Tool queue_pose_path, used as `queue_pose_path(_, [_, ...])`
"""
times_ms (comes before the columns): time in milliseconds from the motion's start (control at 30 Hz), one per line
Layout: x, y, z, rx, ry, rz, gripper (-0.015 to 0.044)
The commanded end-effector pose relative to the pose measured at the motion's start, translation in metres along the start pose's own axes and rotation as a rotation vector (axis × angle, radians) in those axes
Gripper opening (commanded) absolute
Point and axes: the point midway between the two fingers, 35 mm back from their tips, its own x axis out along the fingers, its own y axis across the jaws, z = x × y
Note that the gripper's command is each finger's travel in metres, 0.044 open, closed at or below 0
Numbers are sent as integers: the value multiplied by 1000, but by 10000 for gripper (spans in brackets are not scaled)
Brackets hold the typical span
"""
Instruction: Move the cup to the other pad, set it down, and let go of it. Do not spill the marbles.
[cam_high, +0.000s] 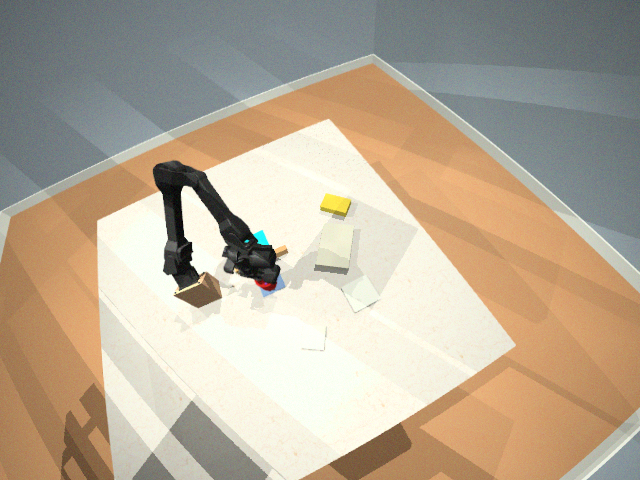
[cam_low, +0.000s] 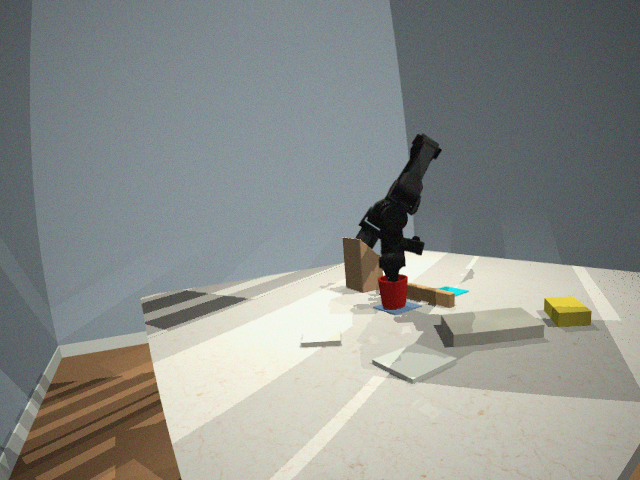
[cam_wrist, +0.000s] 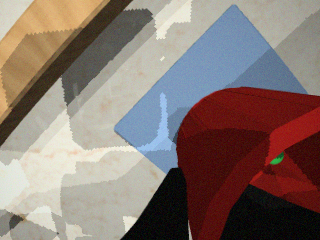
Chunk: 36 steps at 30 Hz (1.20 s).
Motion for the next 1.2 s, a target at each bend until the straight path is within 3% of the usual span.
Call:
queue_pose_path(0, [-11,-2,0,-4,4,-3,0])
queue_pose_path(433, [-56,-3,0,-1,3,-1,0])
queue_pose_path(1167, [-54,-3,0,3,0,-1,0])
